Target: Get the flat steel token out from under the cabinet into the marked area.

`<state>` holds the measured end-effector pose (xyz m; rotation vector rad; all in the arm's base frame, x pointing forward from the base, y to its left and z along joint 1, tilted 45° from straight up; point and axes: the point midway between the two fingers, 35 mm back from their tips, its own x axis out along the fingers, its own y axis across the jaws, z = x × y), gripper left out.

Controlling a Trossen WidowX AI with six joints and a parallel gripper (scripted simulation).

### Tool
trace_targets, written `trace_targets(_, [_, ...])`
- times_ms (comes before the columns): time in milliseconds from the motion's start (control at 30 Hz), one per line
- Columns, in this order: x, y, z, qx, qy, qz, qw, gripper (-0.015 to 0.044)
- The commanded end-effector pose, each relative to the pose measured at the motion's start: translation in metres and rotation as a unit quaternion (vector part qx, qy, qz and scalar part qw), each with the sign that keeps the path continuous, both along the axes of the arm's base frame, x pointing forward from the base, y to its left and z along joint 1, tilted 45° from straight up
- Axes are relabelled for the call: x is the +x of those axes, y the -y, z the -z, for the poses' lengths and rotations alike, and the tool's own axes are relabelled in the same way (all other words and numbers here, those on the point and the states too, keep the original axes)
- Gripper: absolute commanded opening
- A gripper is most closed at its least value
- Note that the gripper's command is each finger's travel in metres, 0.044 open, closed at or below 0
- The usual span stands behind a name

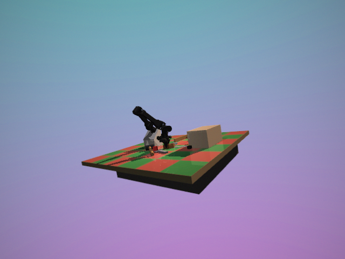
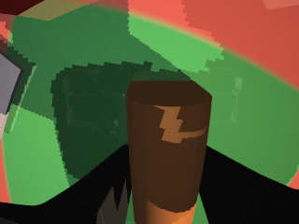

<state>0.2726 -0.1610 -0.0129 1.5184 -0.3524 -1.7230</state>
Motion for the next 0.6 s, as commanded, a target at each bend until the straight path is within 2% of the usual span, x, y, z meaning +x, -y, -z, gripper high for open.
trace_targets(0, [0.010,-0.002,0.001,0.001,0.006,0.000,1.000,0.0000])
trace_targets(567, [0.029,-0.008,0.006,0.001,0.007,0.001,1.000,0.0000])
